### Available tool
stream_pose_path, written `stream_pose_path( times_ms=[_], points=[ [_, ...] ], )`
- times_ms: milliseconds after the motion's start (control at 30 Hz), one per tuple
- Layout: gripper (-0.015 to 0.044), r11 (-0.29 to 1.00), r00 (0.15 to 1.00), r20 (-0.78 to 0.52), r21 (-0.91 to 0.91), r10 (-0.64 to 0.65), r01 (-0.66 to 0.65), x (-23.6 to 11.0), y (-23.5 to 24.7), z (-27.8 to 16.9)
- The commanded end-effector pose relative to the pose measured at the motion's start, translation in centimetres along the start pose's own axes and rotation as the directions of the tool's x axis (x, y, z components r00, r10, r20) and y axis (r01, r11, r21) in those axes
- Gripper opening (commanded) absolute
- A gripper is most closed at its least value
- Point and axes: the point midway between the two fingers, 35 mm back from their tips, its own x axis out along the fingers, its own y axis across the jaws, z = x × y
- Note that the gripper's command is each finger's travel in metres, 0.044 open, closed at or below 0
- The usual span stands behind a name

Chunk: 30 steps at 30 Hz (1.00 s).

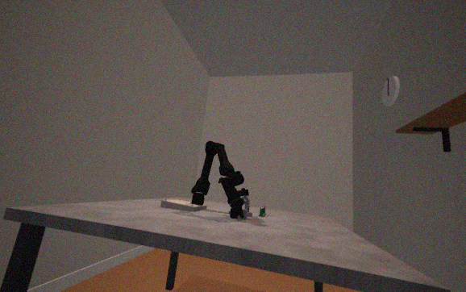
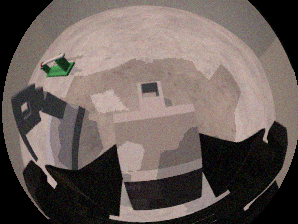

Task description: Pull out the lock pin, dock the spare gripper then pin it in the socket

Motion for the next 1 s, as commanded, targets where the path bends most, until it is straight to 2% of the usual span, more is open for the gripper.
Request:
stream_pose_path(
  times_ms=[0,200,500,967],
  points=[
    [0.0269,1.0,1.0,-0.004,0.005,-0.002,0.002,0.1,-0.1,-0.1],
    [0.0229,1.0,1.0,-0.004,0.005,-0.002,0.002,0.1,0.0,-0.1],
    [0.0,1.0,1.0,-0.004,0.005,-0.002,0.002,-1.8,-0.5,1.3],
    [0.0,1.0,1.0,-0.005,0.005,-0.003,0.003,-7.4,-0.6,4.6]
  ],
)
